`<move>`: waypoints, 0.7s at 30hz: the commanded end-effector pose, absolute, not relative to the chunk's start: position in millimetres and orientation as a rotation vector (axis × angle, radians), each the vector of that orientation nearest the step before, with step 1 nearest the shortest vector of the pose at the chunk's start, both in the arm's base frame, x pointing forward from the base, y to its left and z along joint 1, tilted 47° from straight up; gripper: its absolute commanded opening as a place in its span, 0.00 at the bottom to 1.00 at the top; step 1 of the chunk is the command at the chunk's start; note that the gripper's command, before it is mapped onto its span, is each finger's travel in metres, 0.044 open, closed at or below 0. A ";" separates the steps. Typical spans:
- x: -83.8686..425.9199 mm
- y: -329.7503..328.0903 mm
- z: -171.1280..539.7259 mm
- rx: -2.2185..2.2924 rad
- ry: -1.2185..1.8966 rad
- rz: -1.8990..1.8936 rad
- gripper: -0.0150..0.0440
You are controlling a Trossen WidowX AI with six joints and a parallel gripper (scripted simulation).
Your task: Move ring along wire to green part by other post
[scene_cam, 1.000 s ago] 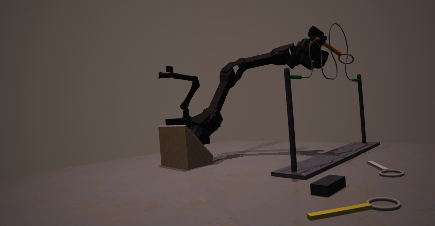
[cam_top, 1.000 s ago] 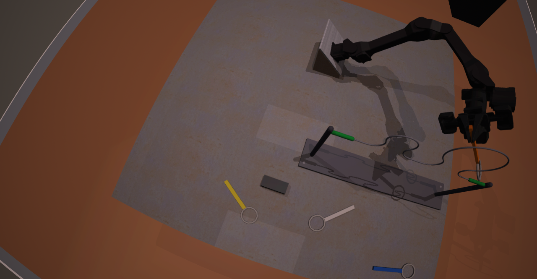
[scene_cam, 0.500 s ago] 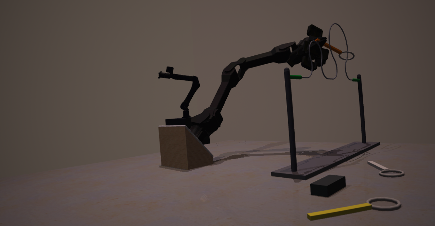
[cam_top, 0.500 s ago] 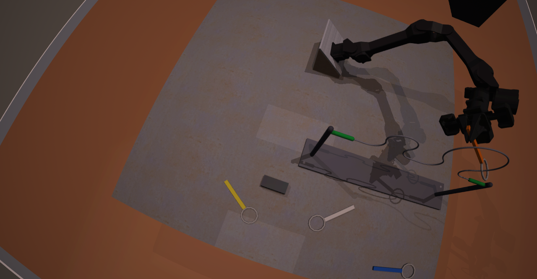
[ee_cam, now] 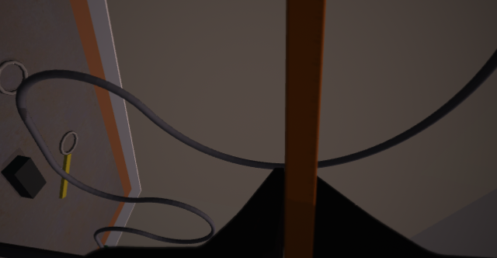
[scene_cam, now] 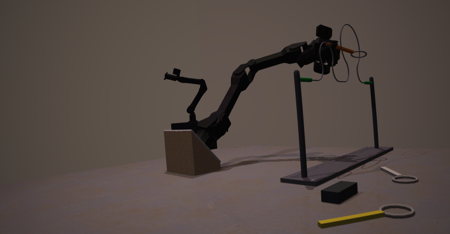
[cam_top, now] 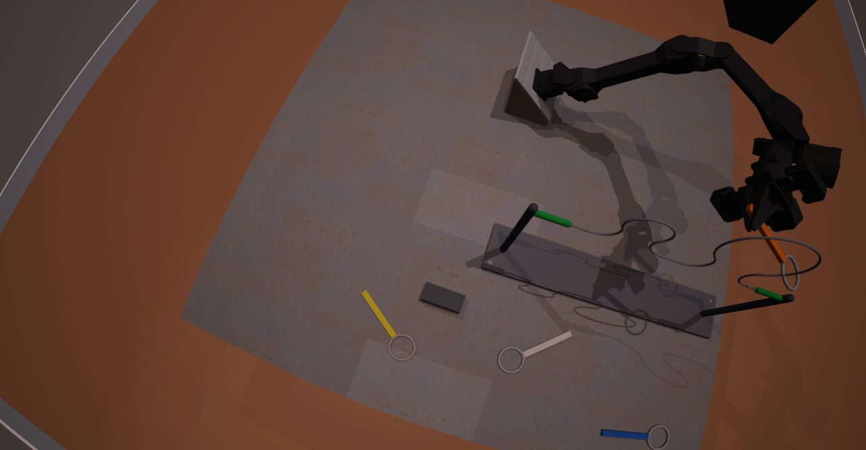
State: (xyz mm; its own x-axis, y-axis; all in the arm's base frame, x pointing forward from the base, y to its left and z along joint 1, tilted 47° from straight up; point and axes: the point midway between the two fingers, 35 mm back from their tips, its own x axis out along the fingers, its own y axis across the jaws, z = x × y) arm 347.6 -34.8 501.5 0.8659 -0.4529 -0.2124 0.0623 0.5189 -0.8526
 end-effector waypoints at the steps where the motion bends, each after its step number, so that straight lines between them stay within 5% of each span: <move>1: 350.6 -34.0 498.3 -0.935 0.448 -0.307 0.00; 21: 351.7 -28.6 491.5 -0.687 0.449 -0.242 0.00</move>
State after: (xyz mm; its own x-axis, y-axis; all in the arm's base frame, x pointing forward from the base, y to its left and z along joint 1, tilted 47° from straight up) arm 348.7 -29.0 494.3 0.8784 -0.3708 -0.3015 0.0707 0.7247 -0.6854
